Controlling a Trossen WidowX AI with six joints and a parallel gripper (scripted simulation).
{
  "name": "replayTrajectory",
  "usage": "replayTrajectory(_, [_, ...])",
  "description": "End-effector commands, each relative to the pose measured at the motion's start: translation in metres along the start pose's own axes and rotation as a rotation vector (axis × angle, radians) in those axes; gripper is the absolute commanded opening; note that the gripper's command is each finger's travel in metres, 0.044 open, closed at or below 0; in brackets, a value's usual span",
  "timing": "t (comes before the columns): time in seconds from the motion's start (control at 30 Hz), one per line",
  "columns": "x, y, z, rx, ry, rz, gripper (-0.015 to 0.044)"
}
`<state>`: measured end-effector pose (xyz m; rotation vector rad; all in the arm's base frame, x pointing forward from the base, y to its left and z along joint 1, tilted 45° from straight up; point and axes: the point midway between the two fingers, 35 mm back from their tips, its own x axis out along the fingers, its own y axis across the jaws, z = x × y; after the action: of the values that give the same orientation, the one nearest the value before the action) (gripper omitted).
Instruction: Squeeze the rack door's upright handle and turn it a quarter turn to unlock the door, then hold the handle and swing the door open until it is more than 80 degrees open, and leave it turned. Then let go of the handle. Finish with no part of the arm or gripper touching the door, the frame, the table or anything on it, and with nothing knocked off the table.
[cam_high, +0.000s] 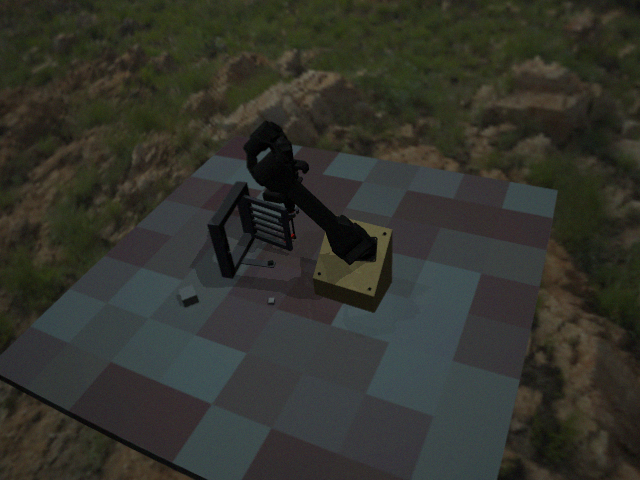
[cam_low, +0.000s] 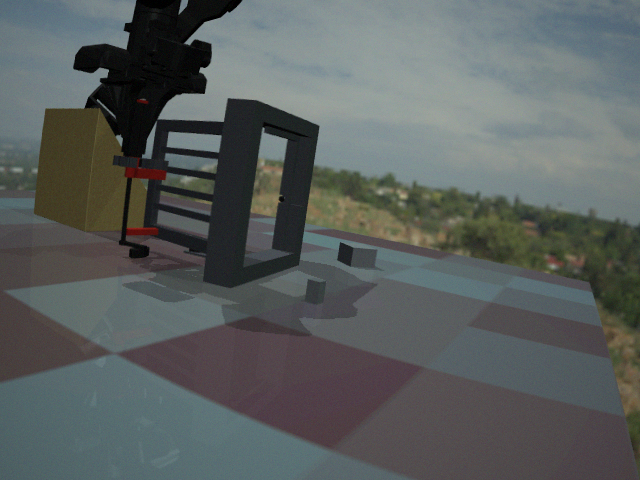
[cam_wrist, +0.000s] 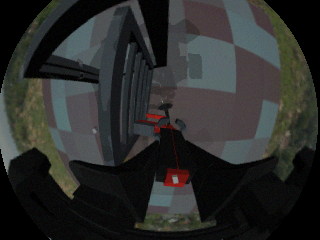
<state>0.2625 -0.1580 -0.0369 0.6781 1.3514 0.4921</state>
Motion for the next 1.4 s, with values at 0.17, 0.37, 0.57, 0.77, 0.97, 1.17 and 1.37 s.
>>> replayTrajectory(0.17, [0.0, -0.02, 0.007, -0.17, 0.002, -0.002, 0.0026])
replayTrajectory(0.37, [0.0, -0.032, 0.012, -0.274, 0.002, -0.003, 0.0026])
replayTrajectory(0.57, [0.0, -0.037, 0.014, -0.313, 0.002, -0.003, 0.0026])
replayTrajectory(0.77, [0.0, -0.037, 0.014, -0.313, 0.002, -0.003, 0.0026])
replayTrajectory(0.97, [0.0, -0.037, 0.014, -0.313, 0.002, -0.003, 0.0079])
replayTrajectory(1.17, [0.0, -0.037, 0.014, -0.313, 0.002, -0.003, 0.0236])
replayTrajectory(1.37, [-0.002, -0.037, 0.015, -0.313, 0.002, -0.003, 0.0298])
